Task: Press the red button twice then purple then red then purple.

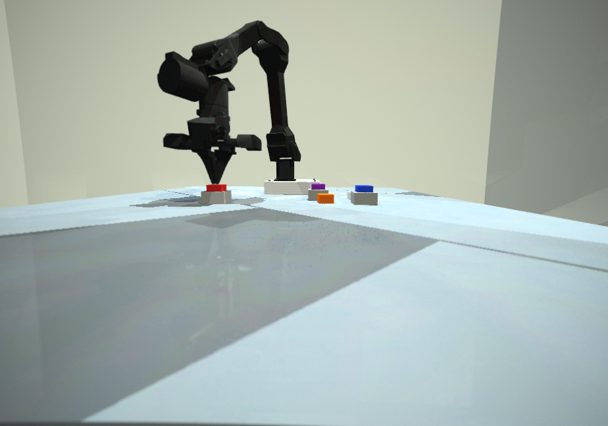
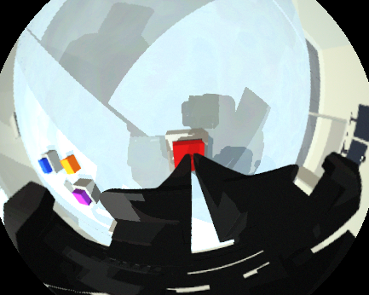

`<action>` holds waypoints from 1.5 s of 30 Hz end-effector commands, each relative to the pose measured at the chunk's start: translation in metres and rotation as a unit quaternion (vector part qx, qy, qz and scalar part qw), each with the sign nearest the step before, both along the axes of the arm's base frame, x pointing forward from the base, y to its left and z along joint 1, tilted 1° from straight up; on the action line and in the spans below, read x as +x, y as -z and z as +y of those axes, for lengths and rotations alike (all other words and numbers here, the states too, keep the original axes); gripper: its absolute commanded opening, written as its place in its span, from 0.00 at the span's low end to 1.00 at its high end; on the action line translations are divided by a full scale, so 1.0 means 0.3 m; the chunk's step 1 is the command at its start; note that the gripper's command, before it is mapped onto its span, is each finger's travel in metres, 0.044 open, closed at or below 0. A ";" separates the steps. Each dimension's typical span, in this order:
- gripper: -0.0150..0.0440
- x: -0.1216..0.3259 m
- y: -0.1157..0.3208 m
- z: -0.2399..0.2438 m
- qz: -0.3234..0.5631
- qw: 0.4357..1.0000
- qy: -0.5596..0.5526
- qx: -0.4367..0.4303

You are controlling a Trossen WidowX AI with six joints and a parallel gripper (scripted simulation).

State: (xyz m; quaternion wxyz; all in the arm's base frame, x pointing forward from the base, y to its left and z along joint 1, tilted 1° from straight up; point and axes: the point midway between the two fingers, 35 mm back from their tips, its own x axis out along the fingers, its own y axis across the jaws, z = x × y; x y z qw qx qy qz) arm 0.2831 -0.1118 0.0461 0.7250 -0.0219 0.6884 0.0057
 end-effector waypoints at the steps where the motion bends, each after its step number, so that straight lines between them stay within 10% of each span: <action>1: 0.29 -0.005 0.034 0.004 0.006 1.000 0.001 0.004; 45: 0.29 -0.005 -0.013 0.004 0.006 1.000 0.001 0.004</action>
